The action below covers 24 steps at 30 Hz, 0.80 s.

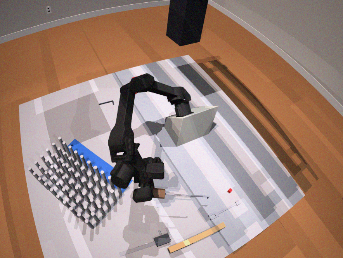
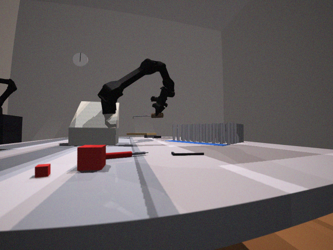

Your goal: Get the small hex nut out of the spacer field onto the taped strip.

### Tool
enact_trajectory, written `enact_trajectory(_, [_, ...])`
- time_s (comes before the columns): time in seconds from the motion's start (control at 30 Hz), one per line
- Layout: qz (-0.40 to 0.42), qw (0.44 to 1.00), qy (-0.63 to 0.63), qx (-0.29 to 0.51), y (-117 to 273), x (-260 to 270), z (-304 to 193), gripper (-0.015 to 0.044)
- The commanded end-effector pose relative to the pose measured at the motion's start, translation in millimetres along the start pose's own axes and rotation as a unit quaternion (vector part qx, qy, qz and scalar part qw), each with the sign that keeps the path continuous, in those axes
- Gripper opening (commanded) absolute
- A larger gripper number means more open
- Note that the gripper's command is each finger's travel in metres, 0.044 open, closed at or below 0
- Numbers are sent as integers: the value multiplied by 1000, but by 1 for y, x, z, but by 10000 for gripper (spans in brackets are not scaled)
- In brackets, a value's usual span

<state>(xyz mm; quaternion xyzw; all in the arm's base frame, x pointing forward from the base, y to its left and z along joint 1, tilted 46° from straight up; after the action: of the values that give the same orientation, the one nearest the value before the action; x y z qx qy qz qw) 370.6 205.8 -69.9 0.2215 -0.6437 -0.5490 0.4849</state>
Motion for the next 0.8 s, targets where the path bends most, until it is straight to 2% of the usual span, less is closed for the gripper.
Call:
enact_trajectory(0.0, [-5,1000,3,-4,-3,-1,-2,0])
enact_trajectory(0.77, [-5,1000,2,-3,-36,9,-19,0])
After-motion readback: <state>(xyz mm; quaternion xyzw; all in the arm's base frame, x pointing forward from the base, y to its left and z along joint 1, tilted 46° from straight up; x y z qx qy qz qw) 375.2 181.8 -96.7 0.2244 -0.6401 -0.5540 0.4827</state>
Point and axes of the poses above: the point midway between the two fingers, 35 mm back from their tips, its own y axis back along the fingers, its own x axis across the jaws, z = x × y, the point moved 10 cm from there along y, back along the fingers, and after that the axes turned 12 degrees about y, right-handed, at the moved point
